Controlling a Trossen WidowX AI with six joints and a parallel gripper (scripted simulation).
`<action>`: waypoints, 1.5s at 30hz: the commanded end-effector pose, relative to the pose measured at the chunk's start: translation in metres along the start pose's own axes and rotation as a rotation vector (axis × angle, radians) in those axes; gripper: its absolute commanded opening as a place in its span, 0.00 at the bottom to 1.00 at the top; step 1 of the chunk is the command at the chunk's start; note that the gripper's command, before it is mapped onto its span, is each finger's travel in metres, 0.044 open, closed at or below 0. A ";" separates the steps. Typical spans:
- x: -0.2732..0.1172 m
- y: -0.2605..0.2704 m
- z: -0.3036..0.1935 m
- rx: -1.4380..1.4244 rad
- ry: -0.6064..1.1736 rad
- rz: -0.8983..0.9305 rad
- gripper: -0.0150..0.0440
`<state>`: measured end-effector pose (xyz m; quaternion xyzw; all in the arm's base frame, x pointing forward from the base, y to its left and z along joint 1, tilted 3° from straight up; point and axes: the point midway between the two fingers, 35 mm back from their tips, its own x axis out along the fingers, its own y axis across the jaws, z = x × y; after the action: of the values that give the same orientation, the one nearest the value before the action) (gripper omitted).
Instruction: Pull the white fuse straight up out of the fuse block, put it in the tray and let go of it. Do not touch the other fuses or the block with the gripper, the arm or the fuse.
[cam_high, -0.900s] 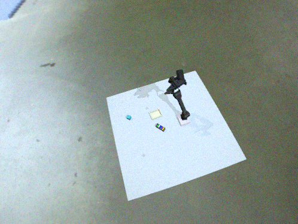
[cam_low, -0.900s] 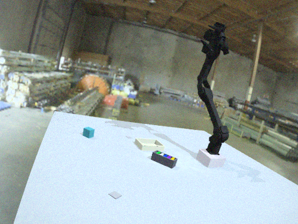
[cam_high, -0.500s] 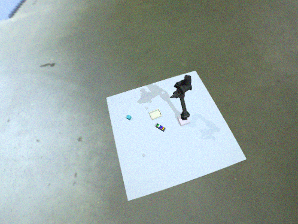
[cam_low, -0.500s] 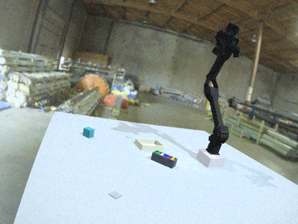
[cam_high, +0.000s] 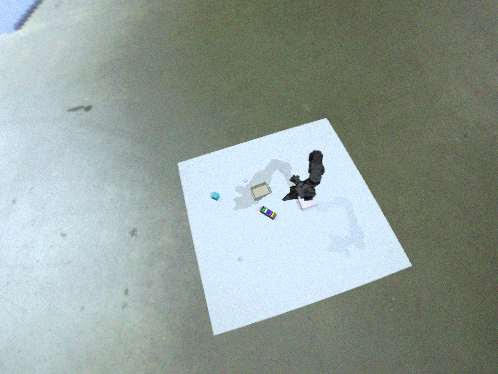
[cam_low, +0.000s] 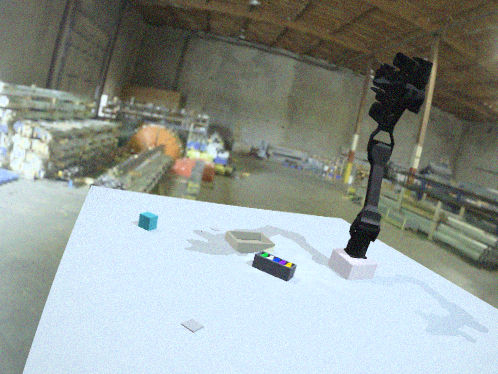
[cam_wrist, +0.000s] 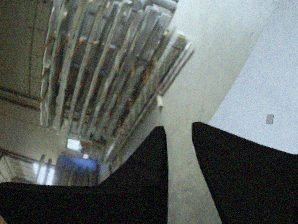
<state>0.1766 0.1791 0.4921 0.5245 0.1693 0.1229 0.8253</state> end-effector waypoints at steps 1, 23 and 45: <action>0.044 -0.033 -0.021 0.040 0.003 -0.131 0.37; 0.165 -0.365 -0.008 0.856 -0.274 -1.149 0.37; 0.136 -0.447 -0.015 1.280 -0.471 -1.412 0.37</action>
<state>0.3075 0.0549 0.0647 0.6633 0.3087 -0.6187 0.2863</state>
